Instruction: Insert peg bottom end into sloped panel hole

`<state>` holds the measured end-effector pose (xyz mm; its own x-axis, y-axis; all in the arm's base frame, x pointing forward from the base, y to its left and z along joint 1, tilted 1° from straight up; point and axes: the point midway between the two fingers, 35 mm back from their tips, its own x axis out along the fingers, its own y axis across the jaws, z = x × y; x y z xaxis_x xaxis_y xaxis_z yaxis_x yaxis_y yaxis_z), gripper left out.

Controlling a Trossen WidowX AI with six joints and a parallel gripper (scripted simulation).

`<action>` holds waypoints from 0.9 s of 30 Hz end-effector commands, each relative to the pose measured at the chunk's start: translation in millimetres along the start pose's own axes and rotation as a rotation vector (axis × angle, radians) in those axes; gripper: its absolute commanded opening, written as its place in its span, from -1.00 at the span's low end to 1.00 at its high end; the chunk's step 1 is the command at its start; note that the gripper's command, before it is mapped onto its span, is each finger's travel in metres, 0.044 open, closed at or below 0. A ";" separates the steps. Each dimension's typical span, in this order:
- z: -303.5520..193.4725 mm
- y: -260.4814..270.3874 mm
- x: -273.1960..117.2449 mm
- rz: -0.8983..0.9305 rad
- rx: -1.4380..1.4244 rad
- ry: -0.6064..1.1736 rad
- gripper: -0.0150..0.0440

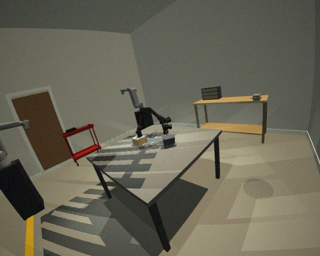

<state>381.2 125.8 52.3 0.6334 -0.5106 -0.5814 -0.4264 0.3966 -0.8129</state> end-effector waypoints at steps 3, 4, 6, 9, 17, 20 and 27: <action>0.5 0.0 4.0 0.001 -0.003 -0.002 -0.49; 0.5 0.0 4.8 0.001 -0.003 -0.002 -0.49; 0.5 0.0 6.1 0.001 -0.003 -0.002 -0.49; 0.5 0.0 8.2 0.000 -0.003 -0.002 -0.49; 0.5 -0.1 13.7 0.000 -0.003 -0.002 -0.49; 0.5 -0.1 15.8 0.000 -0.003 -0.002 -0.49; 0.5 -0.2 20.6 -0.001 -0.003 -0.002 -0.49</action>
<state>393.1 116.4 41.6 0.6339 -0.5113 -0.5802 -0.4255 0.3959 -0.8138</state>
